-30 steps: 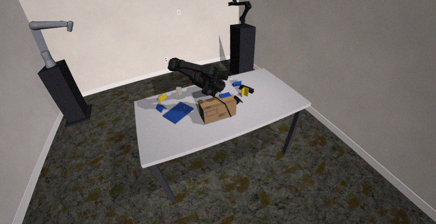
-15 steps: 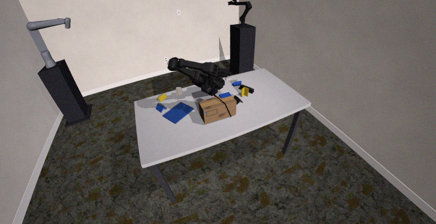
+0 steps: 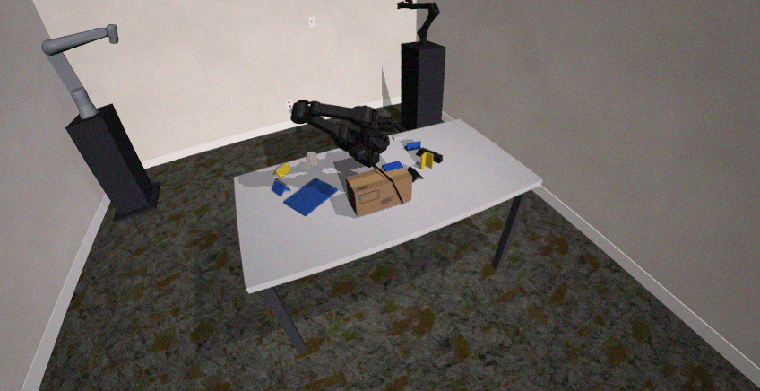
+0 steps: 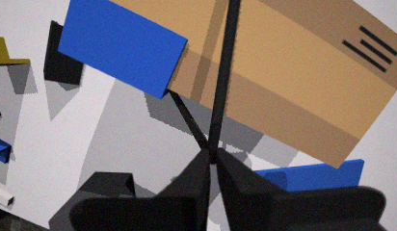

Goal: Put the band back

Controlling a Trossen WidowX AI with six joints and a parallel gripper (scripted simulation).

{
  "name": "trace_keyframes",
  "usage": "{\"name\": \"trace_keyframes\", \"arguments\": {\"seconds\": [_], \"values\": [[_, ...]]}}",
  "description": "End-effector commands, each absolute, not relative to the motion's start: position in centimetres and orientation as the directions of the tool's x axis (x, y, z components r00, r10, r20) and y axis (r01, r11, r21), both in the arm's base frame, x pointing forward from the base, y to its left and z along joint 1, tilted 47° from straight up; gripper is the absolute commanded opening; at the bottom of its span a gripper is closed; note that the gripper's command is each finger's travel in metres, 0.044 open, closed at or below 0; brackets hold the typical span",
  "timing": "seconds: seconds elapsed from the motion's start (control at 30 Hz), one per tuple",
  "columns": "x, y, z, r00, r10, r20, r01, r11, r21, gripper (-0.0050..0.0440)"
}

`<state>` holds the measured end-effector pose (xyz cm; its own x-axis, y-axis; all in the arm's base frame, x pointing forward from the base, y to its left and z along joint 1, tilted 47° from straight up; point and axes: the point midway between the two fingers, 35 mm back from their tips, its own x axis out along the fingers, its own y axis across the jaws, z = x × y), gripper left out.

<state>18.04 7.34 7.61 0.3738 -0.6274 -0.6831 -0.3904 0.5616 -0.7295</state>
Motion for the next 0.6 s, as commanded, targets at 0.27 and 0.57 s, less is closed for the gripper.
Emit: {"name": "trace_keyframes", "arguments": {"seconds": [0.27,0.57], "values": [[16.9,6.7,7.5,0.360,-0.633,-0.685,-0.399,0.559,-0.727,0.0000],[17.3,7.8,6.9,0.360,-0.633,-0.685,-0.400,0.559,-0.726,0.0000]]}}
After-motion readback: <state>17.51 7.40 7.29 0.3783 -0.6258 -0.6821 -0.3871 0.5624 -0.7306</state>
